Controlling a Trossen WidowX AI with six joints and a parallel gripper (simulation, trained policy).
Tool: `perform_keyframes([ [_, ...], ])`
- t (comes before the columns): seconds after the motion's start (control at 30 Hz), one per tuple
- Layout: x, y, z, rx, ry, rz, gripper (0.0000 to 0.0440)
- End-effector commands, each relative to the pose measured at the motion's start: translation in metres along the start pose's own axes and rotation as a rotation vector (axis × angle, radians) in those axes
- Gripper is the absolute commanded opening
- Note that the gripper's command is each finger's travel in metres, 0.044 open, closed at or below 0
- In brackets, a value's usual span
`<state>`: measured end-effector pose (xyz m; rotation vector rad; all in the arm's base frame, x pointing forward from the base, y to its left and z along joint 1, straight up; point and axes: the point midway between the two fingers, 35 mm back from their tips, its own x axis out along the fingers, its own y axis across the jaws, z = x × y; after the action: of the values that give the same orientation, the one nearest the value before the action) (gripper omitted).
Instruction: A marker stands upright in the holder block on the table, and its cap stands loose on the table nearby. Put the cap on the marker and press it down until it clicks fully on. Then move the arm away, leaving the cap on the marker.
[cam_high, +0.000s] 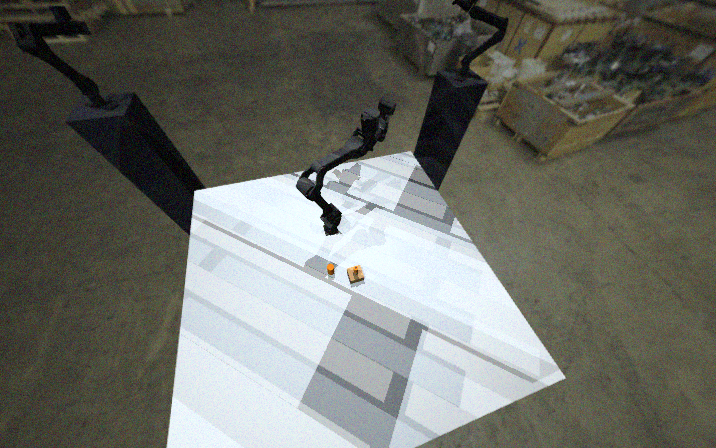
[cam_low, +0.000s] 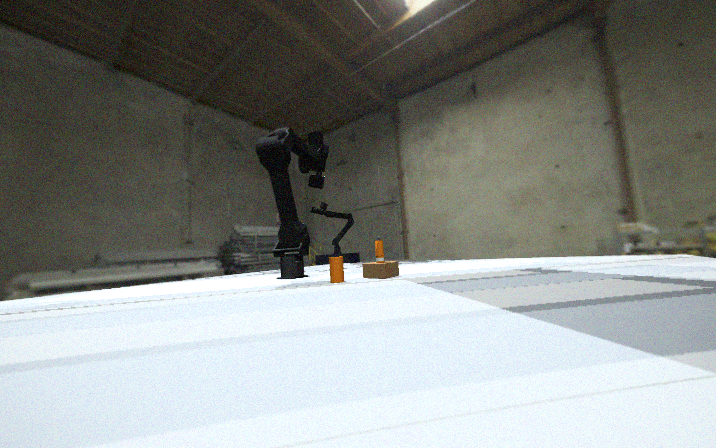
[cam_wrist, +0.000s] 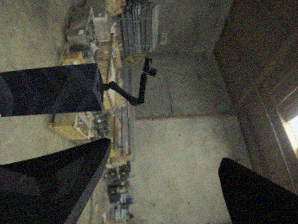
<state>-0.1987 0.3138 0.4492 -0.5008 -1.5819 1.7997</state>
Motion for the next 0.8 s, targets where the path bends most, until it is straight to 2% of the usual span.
perform_keyframes([
  [0.0, -0.007, -0.003, -0.003, 0.011, 0.014, 0.022, 0.0325],
  [0.77, -0.041, 0.011, -0.033, 0.07, 0.126, 0.186, 0.0327],
])
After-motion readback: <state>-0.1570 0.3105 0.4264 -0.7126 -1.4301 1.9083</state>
